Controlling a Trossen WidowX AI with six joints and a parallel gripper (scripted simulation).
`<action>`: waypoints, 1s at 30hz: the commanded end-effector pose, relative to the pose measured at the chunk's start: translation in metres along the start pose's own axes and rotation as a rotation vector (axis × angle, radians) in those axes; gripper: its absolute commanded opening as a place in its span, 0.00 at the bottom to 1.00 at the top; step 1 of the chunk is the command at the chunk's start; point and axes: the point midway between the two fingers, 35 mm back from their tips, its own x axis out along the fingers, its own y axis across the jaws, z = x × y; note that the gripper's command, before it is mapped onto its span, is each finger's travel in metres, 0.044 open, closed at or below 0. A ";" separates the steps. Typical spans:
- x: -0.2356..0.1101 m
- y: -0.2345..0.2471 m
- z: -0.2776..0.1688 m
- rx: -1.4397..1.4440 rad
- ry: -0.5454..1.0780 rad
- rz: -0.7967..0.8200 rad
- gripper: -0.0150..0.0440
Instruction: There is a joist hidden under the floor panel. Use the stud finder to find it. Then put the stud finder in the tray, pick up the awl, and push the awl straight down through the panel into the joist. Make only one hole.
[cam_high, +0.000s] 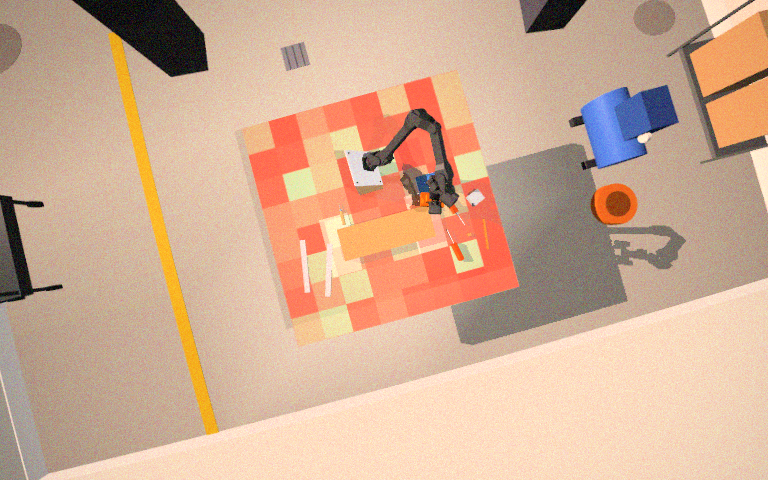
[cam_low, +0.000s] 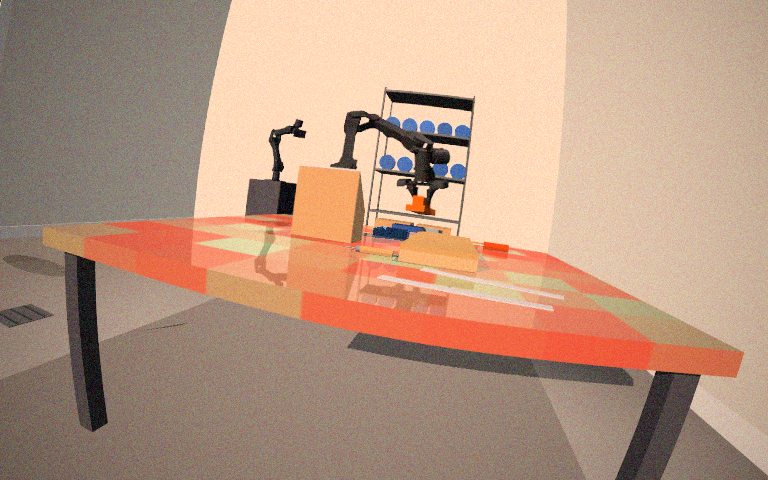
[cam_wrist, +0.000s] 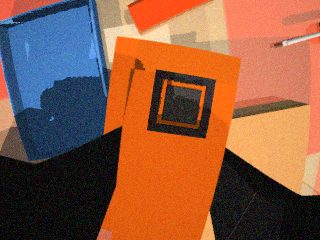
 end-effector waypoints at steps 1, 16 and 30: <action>-0.001 0.026 0.008 -0.063 -0.027 0.026 0.25; -0.007 0.112 0.020 -0.282 -0.108 0.134 0.25; 0.014 0.110 0.017 -0.284 -0.104 0.136 0.25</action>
